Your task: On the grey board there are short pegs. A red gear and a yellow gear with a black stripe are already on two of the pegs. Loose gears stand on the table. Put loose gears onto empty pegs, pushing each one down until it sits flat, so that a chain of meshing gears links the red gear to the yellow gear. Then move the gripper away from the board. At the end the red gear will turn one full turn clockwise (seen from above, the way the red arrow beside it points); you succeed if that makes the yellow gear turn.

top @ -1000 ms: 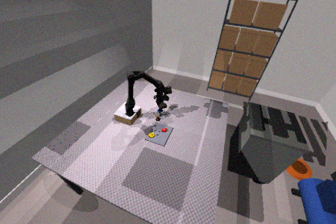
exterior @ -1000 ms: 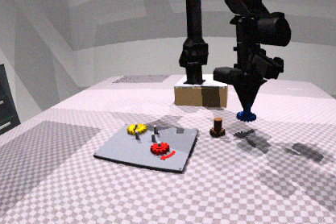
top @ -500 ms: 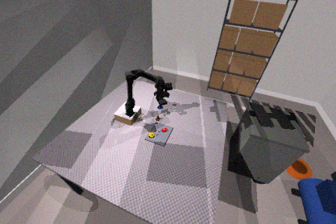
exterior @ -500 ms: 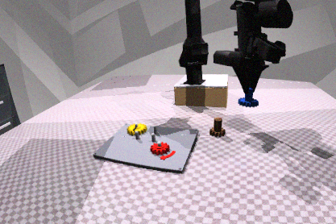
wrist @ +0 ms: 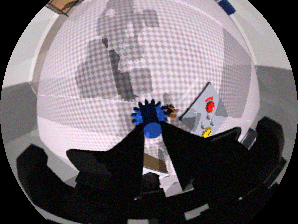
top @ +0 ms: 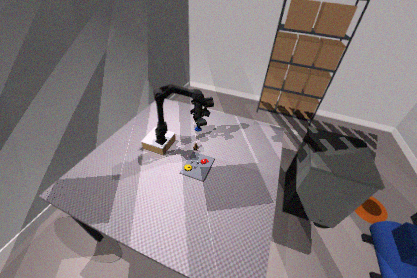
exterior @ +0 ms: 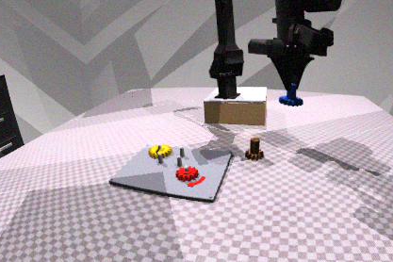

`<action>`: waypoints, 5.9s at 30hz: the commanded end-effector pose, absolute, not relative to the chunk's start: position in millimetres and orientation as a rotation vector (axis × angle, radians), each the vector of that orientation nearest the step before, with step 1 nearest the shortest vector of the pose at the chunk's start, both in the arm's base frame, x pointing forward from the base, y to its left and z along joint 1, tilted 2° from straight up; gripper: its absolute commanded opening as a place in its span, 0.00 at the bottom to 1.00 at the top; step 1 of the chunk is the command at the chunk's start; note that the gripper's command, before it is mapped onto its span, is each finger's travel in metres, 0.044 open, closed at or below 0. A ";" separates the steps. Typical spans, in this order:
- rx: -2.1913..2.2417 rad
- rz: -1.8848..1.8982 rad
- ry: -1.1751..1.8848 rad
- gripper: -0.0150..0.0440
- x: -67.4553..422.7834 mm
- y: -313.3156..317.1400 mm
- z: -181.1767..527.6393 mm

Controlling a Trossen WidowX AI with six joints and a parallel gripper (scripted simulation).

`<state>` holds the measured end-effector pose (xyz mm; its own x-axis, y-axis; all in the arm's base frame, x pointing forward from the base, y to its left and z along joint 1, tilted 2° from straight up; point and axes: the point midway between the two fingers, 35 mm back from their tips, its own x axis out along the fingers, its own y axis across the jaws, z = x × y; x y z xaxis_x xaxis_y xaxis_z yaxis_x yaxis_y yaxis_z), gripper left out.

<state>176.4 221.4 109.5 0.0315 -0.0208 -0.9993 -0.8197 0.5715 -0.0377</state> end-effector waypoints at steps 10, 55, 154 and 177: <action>-0.758 0.719 1.428 0.25 171.8 218.5 134.4; -0.742 0.690 1.429 0.25 247.8 157.9 103.4; -0.865 0.787 1.393 0.25 312.0 22.5 51.6; -0.713 0.638 1.444 0.25 313.1 21.3 16.9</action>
